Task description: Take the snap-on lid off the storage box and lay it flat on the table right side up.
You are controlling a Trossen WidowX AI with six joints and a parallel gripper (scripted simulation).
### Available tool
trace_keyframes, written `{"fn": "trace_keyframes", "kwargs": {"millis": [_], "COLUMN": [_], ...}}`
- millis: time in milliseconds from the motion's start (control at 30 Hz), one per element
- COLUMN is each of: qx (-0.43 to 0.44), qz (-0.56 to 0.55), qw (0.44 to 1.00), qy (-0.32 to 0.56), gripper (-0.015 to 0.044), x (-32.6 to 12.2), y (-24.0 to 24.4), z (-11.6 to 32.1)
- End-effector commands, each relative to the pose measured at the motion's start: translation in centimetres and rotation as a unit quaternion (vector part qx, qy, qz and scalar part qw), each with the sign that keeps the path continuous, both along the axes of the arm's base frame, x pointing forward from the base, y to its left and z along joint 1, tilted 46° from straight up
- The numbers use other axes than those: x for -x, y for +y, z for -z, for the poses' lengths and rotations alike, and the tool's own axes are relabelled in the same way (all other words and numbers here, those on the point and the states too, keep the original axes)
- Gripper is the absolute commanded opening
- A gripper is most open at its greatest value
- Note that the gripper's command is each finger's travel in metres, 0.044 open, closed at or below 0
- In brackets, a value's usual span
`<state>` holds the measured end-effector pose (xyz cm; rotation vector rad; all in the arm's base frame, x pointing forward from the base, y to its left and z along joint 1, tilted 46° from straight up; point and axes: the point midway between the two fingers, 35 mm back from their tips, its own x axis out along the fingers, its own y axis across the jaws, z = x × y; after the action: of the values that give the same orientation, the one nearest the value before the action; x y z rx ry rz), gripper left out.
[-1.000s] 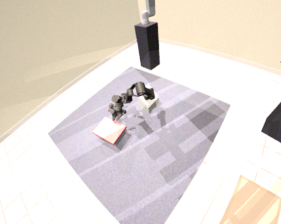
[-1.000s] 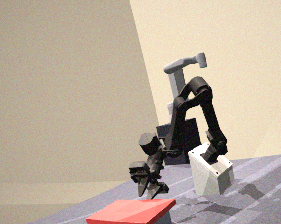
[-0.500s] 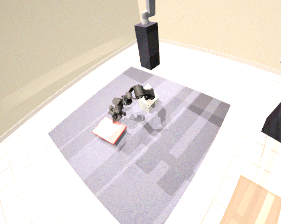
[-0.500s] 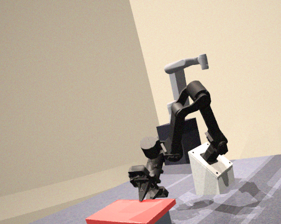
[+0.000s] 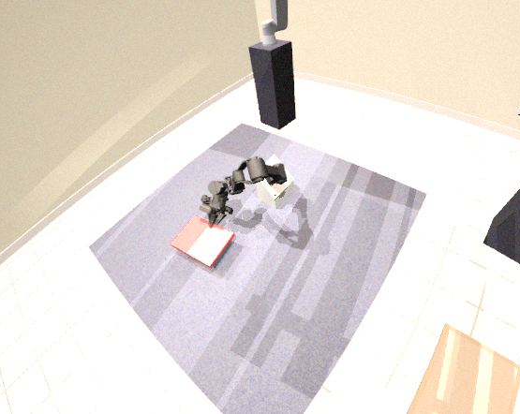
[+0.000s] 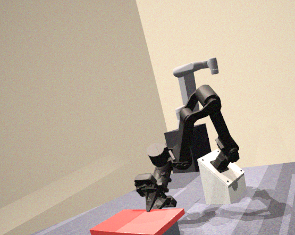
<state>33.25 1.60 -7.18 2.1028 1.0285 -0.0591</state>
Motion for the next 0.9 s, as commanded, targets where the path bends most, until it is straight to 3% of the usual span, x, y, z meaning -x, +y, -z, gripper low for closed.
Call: {"fn": "trace_keyframes", "kwargs": {"millis": [0, 867], "qx": [0.000, 0.000], "qz": [0.000, 0.000], "qw": [1.000, 1.000], "qy": [0.000, 0.000], "gripper": [0.0000, 0.0000], "x": [-0.02, 0.03], "y": [-0.05, -0.44], "z": [-0.06, -0.42]}}
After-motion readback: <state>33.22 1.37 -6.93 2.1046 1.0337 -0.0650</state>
